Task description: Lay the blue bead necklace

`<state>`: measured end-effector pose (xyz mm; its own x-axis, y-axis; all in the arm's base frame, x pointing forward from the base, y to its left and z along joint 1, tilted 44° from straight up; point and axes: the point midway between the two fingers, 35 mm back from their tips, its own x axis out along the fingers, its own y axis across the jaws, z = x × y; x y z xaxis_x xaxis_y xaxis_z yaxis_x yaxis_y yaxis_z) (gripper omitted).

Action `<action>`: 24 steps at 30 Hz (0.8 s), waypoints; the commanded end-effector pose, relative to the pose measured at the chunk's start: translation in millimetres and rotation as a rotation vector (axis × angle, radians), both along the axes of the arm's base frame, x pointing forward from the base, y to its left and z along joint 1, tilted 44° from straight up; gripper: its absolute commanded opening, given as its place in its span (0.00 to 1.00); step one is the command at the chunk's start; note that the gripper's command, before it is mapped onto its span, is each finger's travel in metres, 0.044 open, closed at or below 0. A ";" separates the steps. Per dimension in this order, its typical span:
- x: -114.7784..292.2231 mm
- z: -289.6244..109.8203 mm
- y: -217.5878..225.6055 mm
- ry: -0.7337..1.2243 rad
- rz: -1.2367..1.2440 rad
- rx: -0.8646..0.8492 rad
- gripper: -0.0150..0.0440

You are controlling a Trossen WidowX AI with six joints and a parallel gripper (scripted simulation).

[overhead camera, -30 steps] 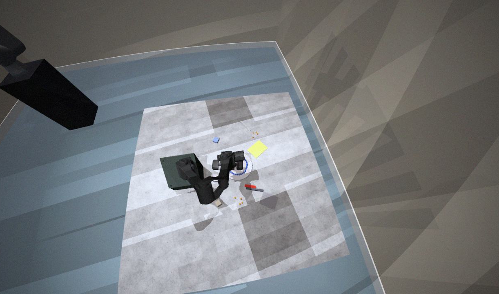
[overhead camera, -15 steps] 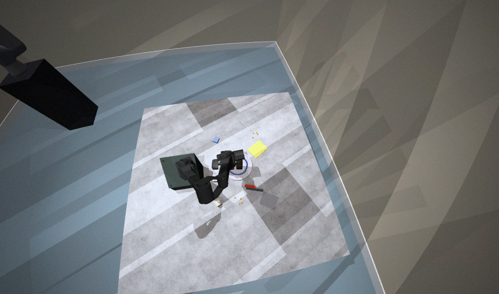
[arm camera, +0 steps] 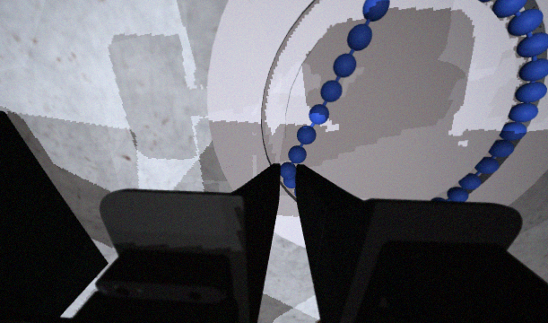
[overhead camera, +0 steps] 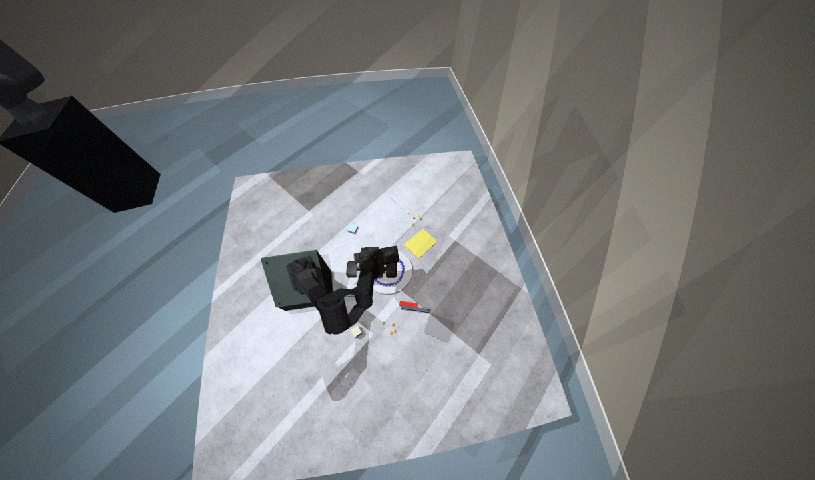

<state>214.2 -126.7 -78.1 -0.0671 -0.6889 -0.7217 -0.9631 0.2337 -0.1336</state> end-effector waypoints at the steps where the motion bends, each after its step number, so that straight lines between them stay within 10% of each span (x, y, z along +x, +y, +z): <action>1: 0.0 0.0 0.0 0.000 0.000 0.000 0.30; 17: -2.0 0.8 1.9 0.011 0.000 0.001 1.00; 24: -1.5 5.1 6.1 0.011 0.002 -0.004 1.00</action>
